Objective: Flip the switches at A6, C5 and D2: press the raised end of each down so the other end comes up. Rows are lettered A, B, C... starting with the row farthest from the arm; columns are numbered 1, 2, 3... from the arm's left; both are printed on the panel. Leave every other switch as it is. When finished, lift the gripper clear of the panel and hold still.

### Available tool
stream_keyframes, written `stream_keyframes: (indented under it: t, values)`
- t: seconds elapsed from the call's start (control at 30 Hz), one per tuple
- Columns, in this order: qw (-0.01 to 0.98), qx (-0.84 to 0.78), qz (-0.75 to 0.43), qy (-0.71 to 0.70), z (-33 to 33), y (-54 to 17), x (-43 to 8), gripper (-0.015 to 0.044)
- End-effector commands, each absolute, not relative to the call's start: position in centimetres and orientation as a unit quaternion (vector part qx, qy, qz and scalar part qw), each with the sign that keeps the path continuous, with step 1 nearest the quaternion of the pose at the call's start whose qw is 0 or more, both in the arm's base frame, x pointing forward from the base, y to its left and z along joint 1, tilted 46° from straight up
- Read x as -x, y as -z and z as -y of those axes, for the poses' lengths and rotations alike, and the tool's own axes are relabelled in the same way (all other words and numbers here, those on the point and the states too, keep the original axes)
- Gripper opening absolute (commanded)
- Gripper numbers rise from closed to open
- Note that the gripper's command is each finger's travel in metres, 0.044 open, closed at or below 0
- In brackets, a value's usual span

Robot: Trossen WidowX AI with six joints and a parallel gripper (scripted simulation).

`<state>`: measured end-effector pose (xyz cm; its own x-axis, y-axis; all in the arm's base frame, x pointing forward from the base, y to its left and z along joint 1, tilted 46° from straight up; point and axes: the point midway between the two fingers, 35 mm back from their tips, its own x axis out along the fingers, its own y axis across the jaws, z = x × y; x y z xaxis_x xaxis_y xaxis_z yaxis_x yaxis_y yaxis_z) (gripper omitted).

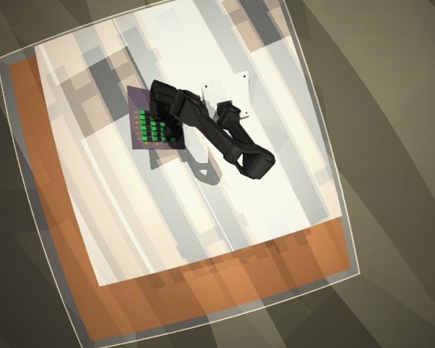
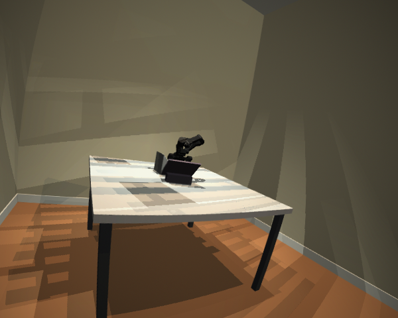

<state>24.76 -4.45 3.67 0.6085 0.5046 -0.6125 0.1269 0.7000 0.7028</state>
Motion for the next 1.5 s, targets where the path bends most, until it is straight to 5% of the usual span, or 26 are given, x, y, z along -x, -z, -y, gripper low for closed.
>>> stream_keyframes:
  t: [0.0,1.27,1.47]
  values:
    - [0.816,-0.371,-0.429,-0.112,4.5,-3.6,-24.8,0.0]
    - [0.816,-0.371,-0.428,-0.112,4.2,-3.2,-25.1,0.0]
    - [0.82,-0.37,-0.424,-0.107,6.9,-6.0,-22.0,0.0]
